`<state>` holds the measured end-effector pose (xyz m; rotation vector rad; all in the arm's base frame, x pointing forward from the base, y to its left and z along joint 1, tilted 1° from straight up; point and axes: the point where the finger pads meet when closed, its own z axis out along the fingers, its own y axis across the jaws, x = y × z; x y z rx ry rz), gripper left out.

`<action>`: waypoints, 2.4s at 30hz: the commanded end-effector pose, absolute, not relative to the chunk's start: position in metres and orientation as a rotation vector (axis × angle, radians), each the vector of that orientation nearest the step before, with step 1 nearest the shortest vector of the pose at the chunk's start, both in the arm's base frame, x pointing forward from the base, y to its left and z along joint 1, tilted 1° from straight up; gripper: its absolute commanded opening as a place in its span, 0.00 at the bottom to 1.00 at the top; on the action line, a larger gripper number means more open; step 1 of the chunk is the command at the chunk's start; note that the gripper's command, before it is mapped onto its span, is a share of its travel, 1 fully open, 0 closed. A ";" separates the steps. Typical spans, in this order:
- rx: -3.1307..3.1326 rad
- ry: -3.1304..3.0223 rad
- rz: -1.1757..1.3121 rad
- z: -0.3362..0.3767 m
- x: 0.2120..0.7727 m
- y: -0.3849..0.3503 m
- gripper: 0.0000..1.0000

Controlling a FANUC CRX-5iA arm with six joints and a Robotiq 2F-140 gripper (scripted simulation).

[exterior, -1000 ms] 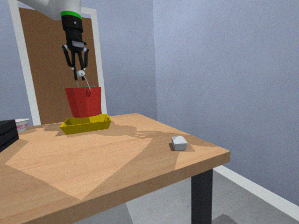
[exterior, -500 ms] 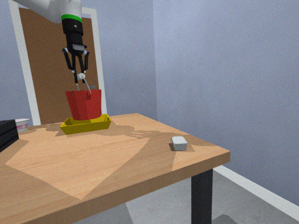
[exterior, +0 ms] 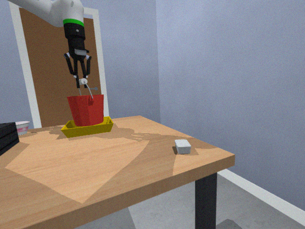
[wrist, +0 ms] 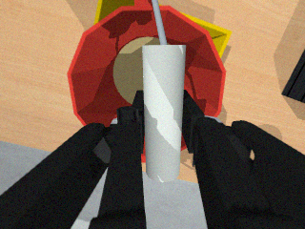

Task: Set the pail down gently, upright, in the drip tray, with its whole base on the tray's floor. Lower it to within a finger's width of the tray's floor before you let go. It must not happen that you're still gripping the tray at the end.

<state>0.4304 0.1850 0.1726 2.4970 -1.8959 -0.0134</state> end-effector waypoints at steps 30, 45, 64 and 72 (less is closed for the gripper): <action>2.498 -1.897 -0.012 0.144 0.431 0.185 0.10; 2.498 -1.897 -0.012 0.138 0.431 0.185 0.10; 2.498 -1.897 -0.012 0.137 0.431 0.185 0.10; 2.498 -1.897 -0.012 0.137 0.431 0.185 0.10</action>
